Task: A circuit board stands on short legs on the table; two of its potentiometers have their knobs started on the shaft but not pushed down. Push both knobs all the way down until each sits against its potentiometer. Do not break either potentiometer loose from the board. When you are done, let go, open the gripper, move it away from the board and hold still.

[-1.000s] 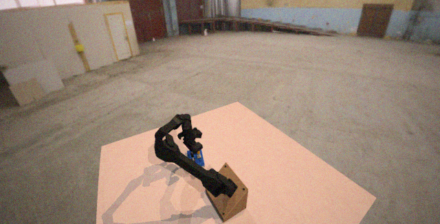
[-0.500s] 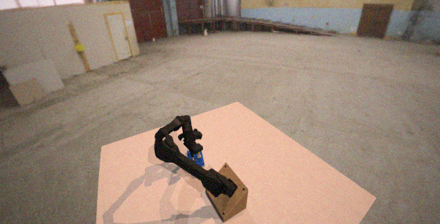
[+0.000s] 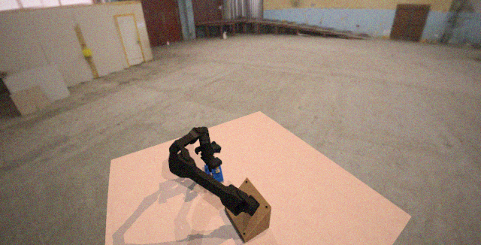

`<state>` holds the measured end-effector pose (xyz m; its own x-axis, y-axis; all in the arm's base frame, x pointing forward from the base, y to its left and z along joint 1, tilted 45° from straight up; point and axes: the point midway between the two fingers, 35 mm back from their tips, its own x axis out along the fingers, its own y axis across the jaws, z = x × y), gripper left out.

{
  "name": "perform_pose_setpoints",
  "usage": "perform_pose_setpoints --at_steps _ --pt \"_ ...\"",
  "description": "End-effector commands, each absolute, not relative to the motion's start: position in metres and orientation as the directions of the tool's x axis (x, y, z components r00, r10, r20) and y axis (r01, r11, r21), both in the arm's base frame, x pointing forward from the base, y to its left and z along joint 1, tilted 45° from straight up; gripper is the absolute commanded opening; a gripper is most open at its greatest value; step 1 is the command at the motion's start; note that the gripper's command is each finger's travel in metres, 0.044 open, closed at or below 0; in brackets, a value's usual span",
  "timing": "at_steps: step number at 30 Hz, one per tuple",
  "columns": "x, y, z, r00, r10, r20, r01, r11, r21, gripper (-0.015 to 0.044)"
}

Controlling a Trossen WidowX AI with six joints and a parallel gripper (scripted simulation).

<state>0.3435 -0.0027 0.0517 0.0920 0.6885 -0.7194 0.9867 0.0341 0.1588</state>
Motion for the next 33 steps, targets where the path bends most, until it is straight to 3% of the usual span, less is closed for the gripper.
perform_pose_setpoints --at_steps 1,33 --pt "0.3441 -0.0016 0.0512 0.095 0.693 -0.715 0.987 0.029 0.159 0.0" --pt "0.3446 0.0029 0.0467 0.095 0.693 -0.715 0.987 0.029 0.159 0.0"
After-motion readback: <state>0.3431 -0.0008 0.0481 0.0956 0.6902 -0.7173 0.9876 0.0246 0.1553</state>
